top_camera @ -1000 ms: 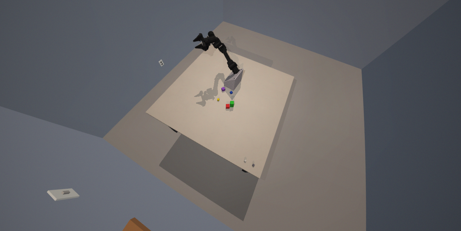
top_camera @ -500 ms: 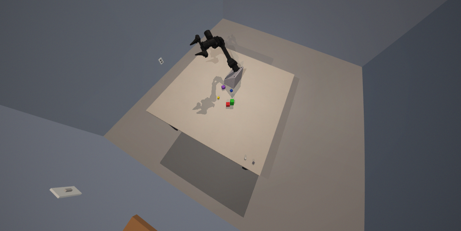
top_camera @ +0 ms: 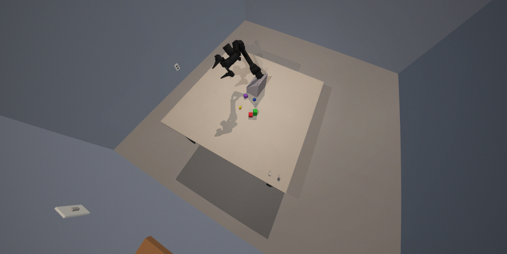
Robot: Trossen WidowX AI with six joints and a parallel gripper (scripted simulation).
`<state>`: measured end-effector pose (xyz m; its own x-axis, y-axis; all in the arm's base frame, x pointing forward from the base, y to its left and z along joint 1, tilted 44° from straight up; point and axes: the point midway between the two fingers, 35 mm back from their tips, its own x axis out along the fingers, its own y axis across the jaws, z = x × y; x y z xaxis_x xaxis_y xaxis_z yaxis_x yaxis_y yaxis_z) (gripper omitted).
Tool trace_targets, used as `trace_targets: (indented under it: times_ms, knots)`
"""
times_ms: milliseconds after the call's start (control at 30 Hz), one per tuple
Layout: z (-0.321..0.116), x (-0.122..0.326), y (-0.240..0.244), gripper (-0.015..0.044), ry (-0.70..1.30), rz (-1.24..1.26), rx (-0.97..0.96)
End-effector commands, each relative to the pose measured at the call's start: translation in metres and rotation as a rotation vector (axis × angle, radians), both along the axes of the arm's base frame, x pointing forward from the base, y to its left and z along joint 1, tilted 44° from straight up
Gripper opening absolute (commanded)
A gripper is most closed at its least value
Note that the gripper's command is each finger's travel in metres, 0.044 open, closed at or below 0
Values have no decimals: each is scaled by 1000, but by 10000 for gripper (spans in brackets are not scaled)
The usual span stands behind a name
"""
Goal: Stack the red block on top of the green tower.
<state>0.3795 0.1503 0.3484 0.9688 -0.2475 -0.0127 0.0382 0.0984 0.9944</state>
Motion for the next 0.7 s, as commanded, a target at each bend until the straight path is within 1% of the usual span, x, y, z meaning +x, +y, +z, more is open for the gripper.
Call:
trace_targets:
  times_ms: [0,333,667]
  knots:
    - [-42,23,12,440,145,8,-105]
    - [-148,56,18,440,502,25,-336]
    - [-256,57,7,440,877,35,-524]
